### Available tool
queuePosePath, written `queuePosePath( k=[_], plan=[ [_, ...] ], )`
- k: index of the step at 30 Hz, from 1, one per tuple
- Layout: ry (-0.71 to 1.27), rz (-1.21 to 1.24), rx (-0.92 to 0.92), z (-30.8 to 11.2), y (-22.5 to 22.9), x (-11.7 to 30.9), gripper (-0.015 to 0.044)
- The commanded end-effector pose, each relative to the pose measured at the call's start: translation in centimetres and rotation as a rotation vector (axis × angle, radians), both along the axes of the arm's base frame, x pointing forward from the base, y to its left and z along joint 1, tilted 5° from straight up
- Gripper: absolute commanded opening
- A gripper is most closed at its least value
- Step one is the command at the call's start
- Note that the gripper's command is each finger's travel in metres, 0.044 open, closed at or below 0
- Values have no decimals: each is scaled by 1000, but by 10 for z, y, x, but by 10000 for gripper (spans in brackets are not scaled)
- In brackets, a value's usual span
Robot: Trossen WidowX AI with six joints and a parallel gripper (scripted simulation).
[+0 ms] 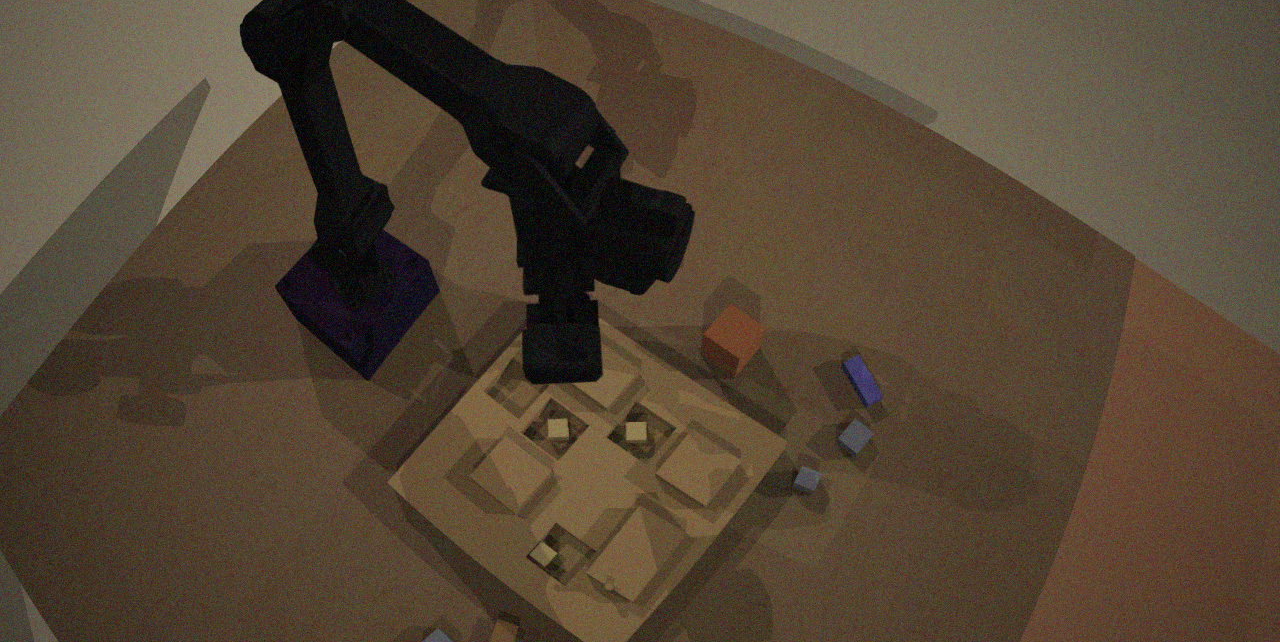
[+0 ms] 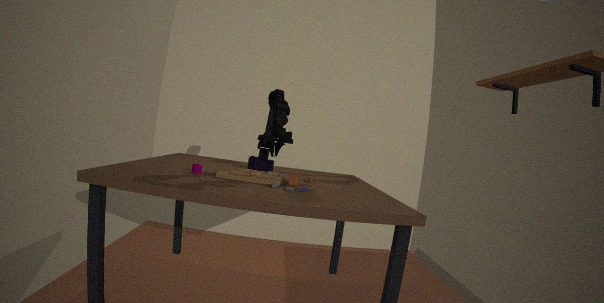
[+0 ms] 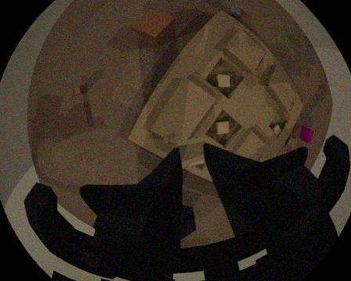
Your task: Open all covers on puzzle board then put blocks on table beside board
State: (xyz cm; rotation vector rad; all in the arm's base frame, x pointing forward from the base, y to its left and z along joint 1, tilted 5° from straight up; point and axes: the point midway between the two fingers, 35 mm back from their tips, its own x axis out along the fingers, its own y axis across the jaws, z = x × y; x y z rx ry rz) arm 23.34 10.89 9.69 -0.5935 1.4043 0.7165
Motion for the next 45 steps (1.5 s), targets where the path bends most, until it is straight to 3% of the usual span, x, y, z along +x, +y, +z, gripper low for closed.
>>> queuePosePath(
  k=[1, 34, 45],
  plan=[
    [-3, -2, -2, 3, 14, 5, 80],
    [-2, -2, 14, 10, 136, -1, 80],
    [-2, -2, 15, 0, 140, 0, 80]
  ],
)
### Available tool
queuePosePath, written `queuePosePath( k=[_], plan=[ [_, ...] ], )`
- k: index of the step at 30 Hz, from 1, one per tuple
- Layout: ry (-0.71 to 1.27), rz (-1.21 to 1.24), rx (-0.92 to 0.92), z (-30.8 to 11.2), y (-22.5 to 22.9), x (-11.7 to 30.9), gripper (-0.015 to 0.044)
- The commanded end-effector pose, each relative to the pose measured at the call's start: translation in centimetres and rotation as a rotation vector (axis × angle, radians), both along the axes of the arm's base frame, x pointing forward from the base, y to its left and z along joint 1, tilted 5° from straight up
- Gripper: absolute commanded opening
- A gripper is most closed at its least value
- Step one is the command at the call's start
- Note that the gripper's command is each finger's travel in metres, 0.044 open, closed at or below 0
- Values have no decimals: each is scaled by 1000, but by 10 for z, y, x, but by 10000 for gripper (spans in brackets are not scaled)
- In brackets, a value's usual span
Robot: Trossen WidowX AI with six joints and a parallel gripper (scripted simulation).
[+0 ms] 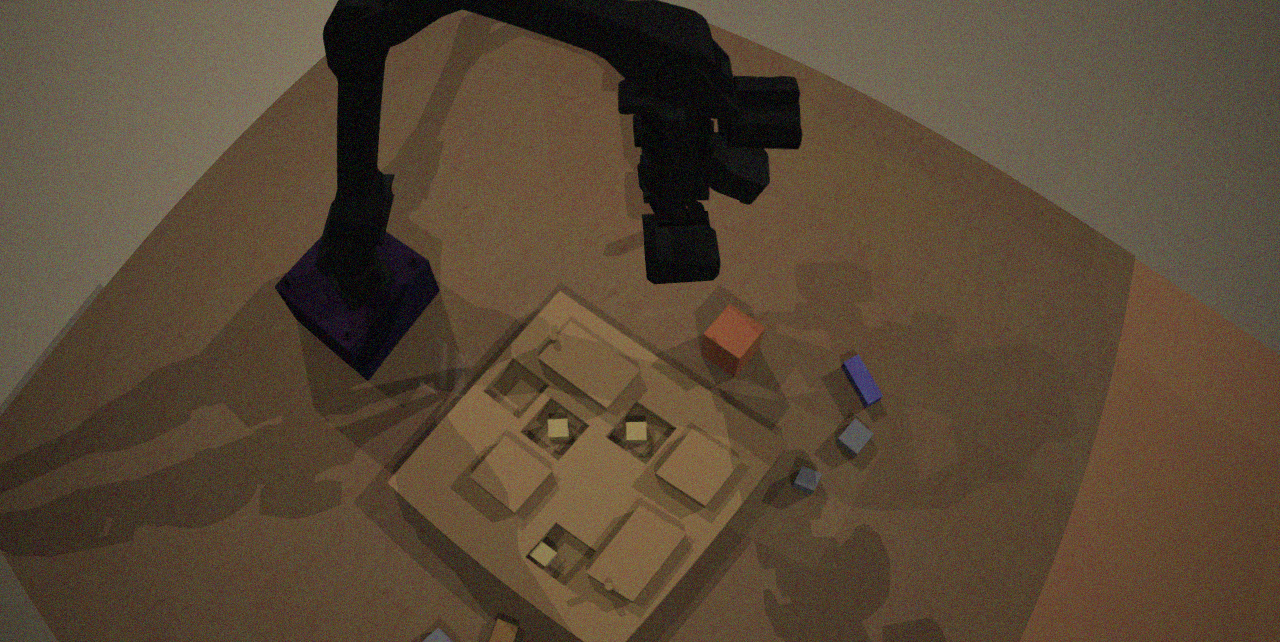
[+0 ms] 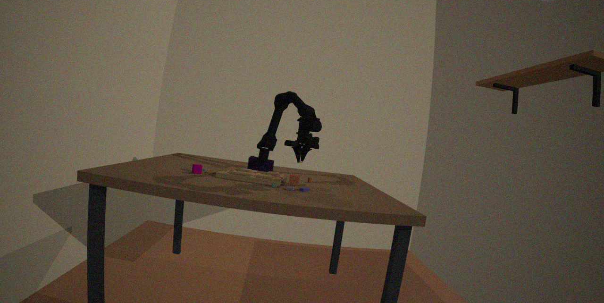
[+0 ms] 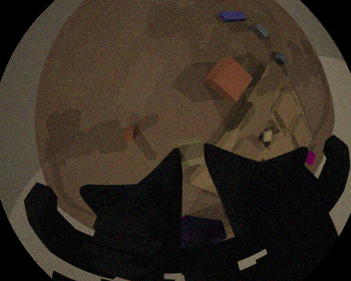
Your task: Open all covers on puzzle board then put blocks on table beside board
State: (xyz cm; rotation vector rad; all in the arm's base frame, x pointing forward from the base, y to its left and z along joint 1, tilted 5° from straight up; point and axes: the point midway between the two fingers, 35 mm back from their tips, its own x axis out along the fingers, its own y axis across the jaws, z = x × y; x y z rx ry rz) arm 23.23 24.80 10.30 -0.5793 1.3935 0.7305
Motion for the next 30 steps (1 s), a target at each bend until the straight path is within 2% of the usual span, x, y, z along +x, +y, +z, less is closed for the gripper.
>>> queuePosePath(
  k=[1, 30],
  plan=[
    [0, -3, -5, -8, 2, 1, 80],
    [0, -3, -5, -55, 9, 4, 80]
  ],
)
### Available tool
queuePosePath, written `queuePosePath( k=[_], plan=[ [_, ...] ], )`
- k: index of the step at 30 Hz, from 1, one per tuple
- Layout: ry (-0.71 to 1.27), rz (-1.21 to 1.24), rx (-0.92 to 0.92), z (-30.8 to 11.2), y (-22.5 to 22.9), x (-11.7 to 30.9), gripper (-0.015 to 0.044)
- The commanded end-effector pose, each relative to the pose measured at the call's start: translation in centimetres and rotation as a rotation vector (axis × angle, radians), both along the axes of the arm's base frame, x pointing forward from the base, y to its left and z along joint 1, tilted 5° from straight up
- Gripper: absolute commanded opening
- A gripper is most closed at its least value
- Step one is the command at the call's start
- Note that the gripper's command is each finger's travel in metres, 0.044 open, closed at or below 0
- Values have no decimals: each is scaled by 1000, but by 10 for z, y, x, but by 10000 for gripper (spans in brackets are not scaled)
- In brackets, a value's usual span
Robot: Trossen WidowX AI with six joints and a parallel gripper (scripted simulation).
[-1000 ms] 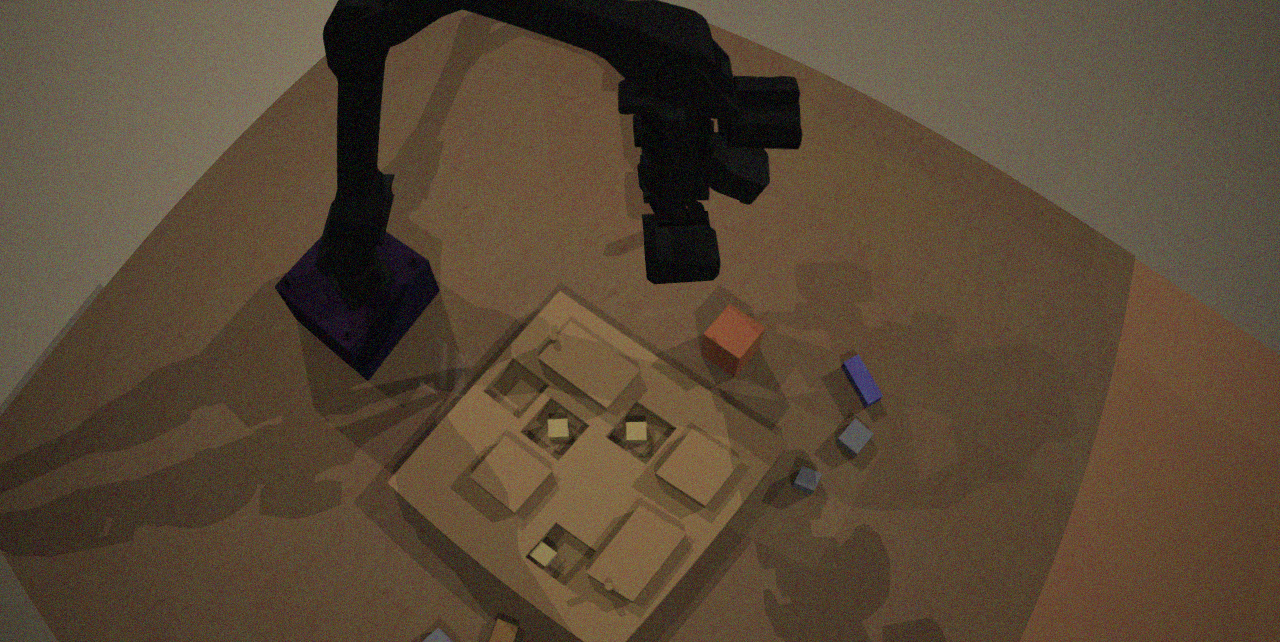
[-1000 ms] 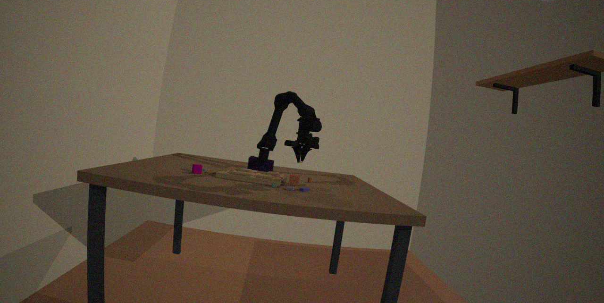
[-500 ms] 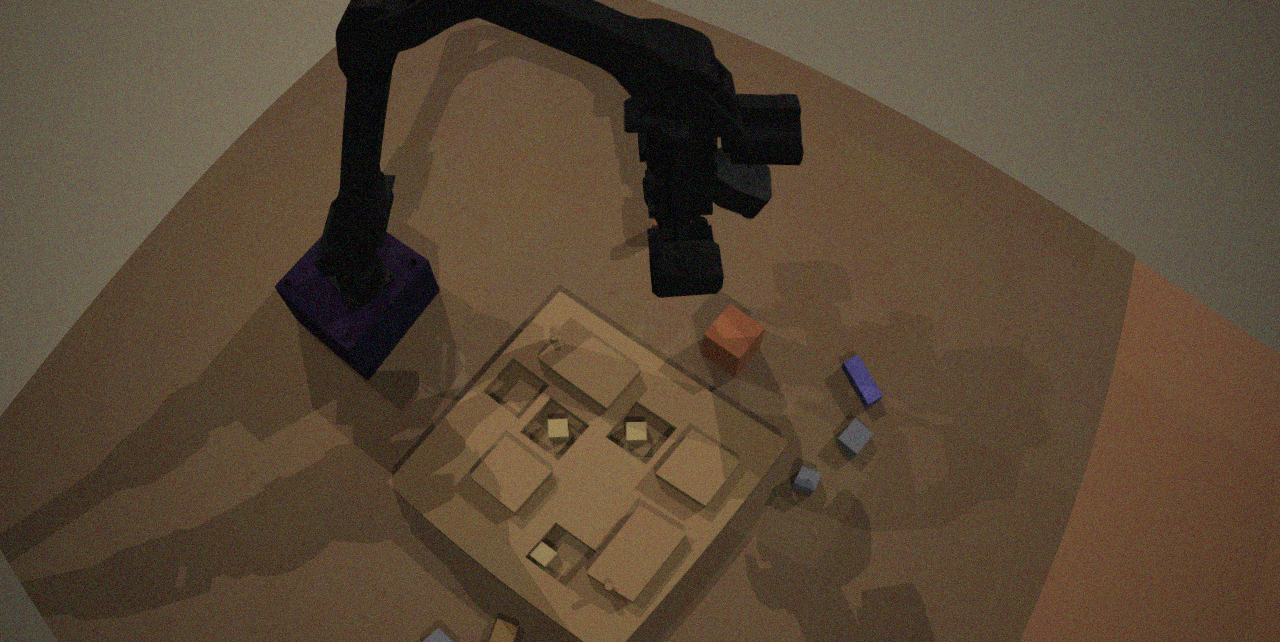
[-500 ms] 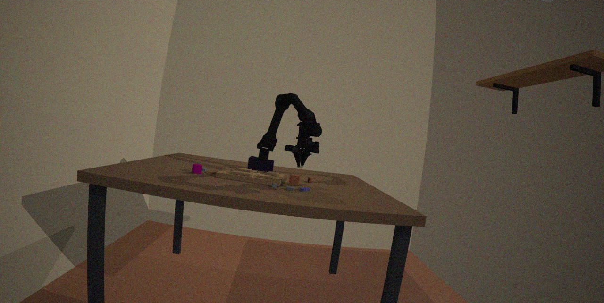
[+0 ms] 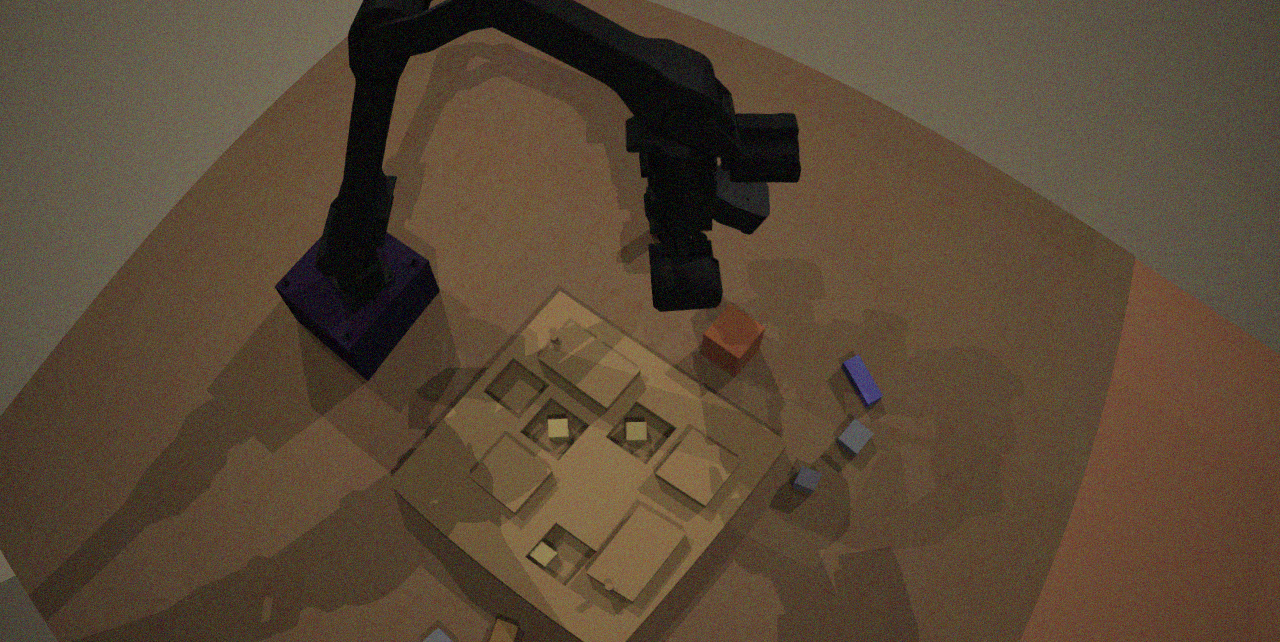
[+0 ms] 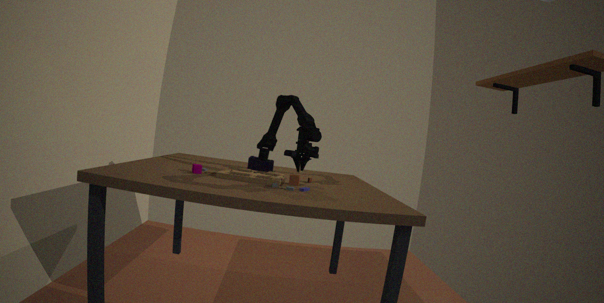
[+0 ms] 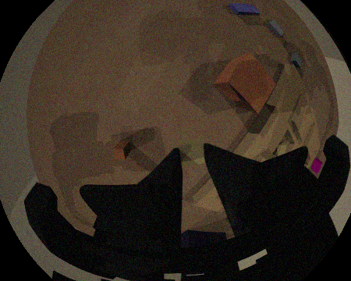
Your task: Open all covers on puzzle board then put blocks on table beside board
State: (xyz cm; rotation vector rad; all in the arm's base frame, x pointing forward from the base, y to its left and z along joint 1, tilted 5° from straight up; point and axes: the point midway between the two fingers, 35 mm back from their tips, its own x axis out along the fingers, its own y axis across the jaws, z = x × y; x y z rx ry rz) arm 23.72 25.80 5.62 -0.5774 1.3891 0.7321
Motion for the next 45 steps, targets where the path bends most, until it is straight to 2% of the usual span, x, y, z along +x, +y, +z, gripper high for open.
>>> queuePosePath(
  k=[1, 34, 45],
  plan=[
    [3, -3, -9, -10, -1, -1, 80],
    [4, -3, -9, -56, 0, -3, 80],
    [4, 0, -3, -53, 2, -2, 369]
  ],
)
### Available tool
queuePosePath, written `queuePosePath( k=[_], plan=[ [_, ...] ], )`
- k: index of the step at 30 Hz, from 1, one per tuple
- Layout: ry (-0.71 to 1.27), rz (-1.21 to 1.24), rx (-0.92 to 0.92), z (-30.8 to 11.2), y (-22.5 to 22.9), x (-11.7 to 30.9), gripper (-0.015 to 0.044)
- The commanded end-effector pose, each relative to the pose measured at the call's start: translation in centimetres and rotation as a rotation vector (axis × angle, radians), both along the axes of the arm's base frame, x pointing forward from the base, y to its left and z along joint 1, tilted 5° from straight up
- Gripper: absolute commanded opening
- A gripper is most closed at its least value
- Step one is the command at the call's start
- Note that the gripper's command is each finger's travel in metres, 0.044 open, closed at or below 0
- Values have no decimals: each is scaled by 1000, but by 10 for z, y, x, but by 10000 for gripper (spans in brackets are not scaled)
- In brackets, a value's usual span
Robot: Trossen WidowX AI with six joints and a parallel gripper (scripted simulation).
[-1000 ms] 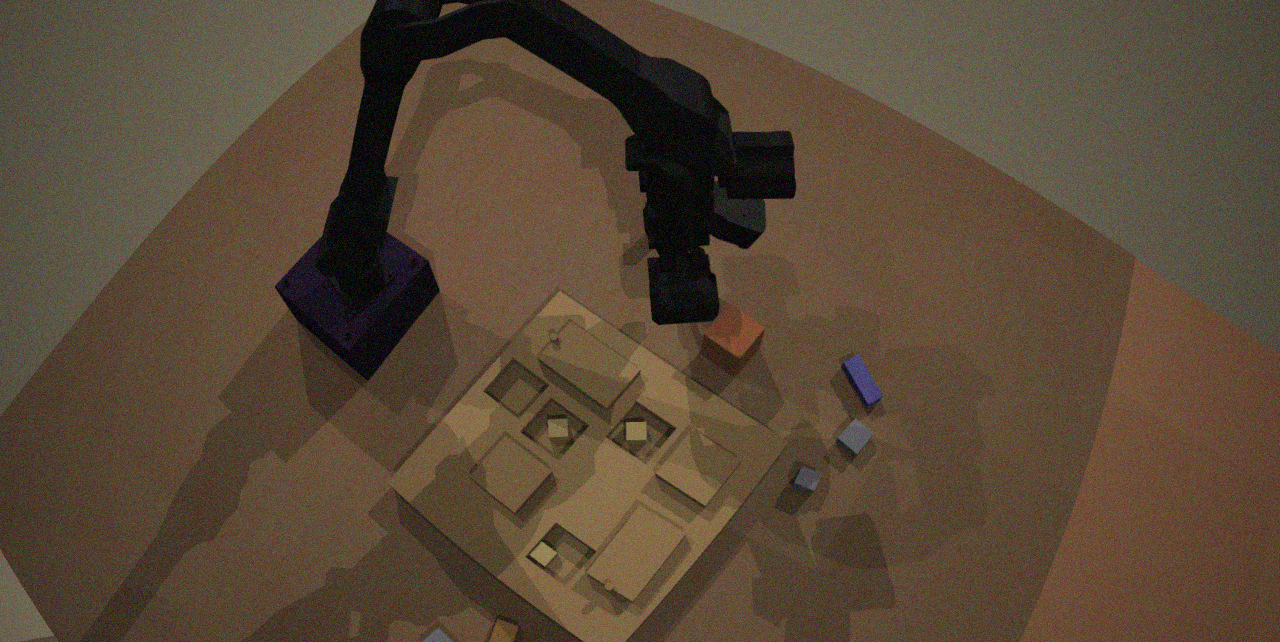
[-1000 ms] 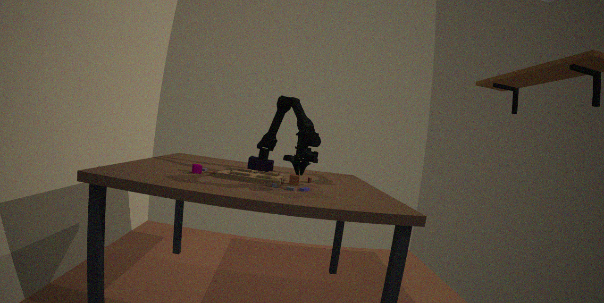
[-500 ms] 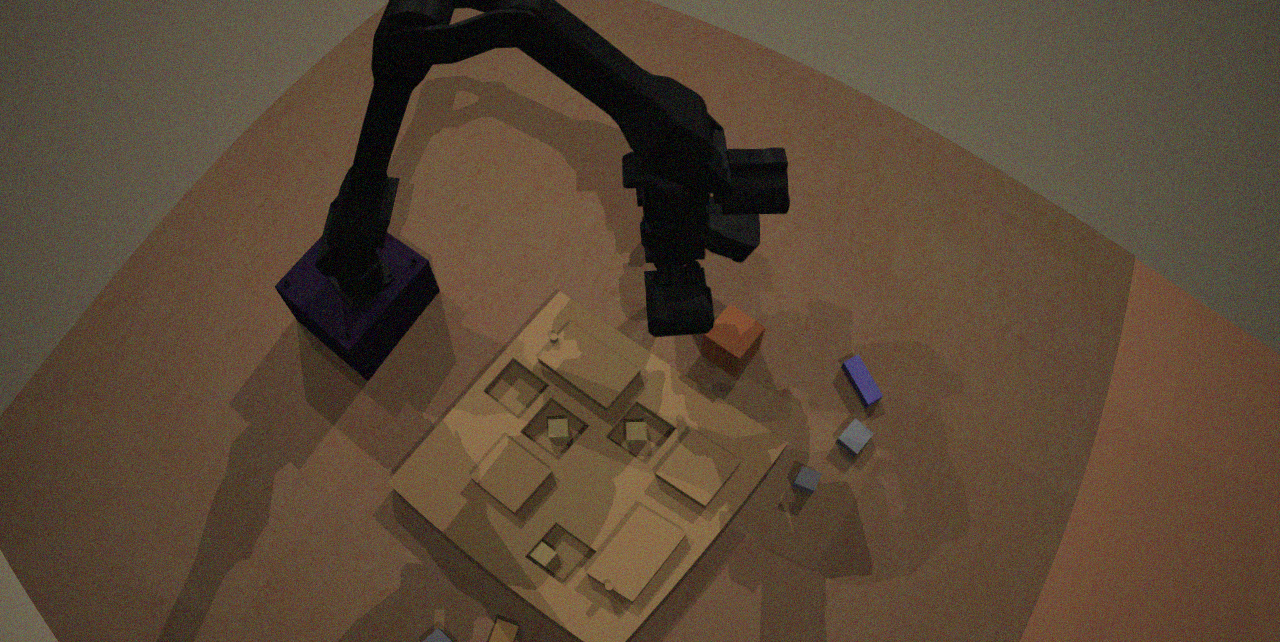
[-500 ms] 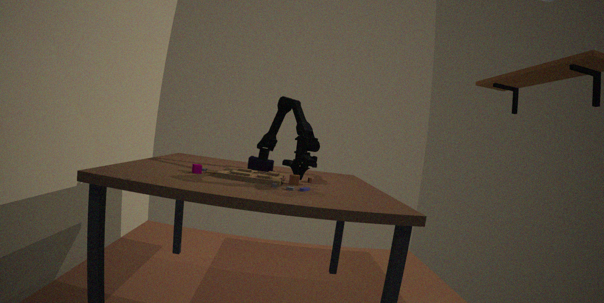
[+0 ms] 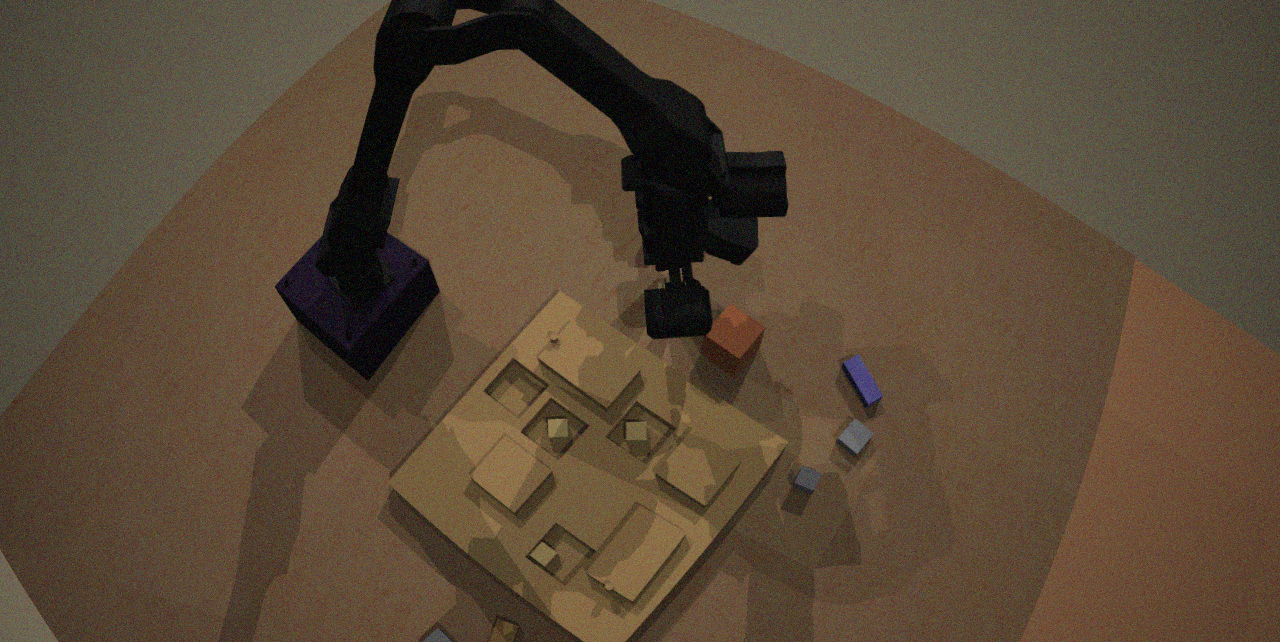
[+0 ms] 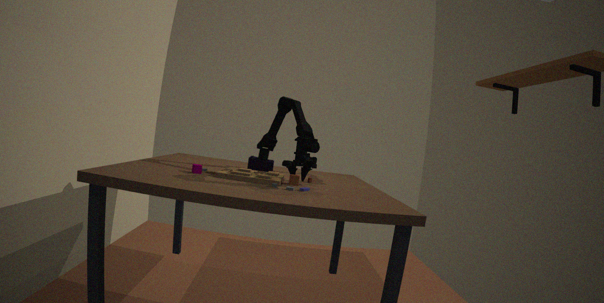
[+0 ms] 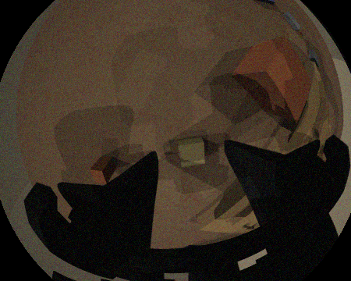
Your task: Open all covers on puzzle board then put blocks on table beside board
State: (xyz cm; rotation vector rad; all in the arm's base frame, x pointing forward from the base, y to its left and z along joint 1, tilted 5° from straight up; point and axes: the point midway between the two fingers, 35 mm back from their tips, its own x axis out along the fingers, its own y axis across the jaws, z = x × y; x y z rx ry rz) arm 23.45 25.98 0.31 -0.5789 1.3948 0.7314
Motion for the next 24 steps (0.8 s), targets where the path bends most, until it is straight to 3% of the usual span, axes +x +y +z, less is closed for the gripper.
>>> queuePosePath(
  k=[1, 3, 24],
  plan=[
    [-1, 0, 0, 1, 0, 0, 395],
    [-1, 0, 0, 3, 0, 0, 440],
    [-1, -3, -5, 68, -8, -1, 440]
  ],
)
